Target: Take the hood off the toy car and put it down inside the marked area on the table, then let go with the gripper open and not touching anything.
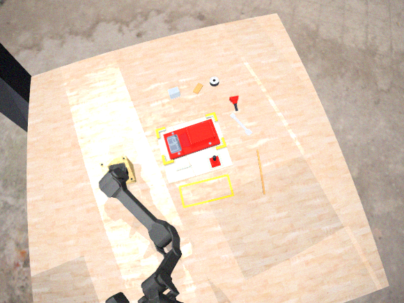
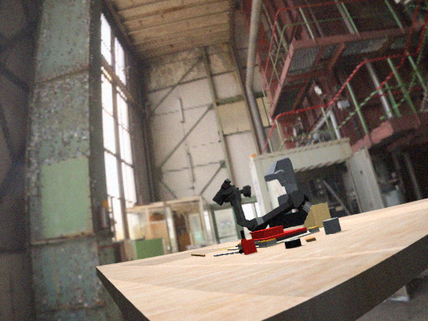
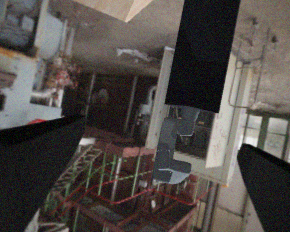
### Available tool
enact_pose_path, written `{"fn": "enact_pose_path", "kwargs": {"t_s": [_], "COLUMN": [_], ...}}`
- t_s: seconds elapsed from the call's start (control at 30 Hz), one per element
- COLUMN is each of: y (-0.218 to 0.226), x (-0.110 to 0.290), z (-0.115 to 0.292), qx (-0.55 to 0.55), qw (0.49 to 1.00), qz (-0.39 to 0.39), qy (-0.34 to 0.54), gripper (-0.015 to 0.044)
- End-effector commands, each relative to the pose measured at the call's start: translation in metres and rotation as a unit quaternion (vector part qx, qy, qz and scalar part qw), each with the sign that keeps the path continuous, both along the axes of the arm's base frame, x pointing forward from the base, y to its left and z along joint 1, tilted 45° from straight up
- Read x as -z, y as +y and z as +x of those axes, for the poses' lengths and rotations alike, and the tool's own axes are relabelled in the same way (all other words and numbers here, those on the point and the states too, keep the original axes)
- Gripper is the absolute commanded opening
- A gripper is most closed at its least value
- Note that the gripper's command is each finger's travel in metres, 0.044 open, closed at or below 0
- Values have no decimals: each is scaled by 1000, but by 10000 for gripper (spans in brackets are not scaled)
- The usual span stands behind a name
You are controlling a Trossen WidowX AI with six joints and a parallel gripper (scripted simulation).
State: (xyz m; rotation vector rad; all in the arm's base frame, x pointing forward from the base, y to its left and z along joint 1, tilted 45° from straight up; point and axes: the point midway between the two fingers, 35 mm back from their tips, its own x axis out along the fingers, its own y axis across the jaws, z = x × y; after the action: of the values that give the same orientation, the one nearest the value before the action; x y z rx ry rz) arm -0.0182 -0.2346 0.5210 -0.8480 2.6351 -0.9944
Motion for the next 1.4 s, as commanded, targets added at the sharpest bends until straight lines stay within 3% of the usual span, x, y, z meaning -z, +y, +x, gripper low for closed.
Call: {"fn": "enact_pose_path", "kwargs": {"t_s": [0.0,0.1,0.67,1.03,1.37], "y": [1,9,129,241,338], "x": [-1,-10,-68,-81,-72], "z": [0,-6,-90,-127,-136], "qx": [0,1,86,154,209], "qw": [1000,1000,954,864,755], "qz": [-1,-17,-288,-480,-621], "qy": [1,16,-11,2,27], "gripper": [440,440,440,440,440]}}
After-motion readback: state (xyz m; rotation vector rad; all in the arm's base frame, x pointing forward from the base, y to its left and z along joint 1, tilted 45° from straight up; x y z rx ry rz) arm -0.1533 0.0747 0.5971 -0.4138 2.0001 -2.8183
